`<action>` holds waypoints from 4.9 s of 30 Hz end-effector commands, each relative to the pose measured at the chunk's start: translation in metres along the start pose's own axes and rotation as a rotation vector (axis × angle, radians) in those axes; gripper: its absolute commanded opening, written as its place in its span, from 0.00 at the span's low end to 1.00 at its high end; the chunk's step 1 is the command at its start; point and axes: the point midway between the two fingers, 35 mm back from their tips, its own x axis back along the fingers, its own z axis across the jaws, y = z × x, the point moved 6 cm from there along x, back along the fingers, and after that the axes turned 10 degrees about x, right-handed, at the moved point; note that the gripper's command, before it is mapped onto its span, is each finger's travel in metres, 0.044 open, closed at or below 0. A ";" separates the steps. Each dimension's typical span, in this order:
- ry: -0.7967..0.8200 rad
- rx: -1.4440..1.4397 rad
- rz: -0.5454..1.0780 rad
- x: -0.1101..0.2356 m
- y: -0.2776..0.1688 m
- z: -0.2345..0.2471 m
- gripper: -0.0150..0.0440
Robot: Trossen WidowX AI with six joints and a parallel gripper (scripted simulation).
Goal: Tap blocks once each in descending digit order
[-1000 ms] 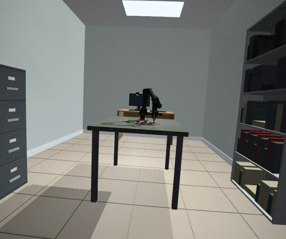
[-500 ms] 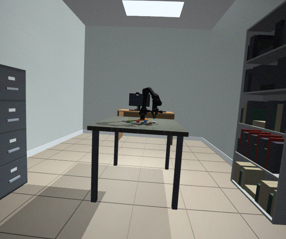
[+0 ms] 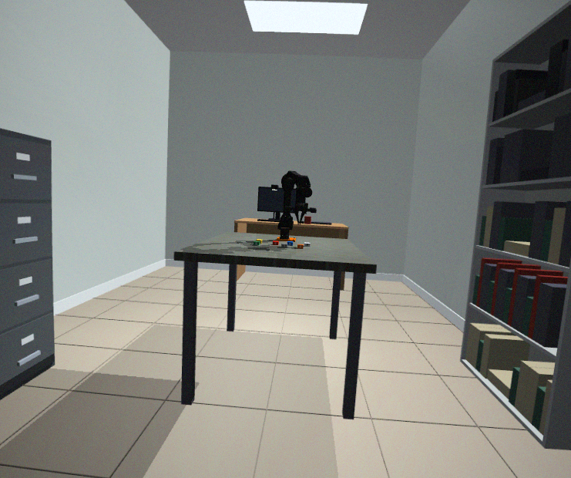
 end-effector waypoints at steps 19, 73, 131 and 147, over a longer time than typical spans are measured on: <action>-0.006 -0.008 -0.002 -0.081 -0.023 -0.046 0.29; -0.015 -0.008 -0.004 -0.007 -0.006 -0.126 0.29; -0.018 -0.008 -0.003 0.002 -0.017 -0.156 0.29; -0.026 -0.007 0.002 -0.068 -0.059 -0.232 0.29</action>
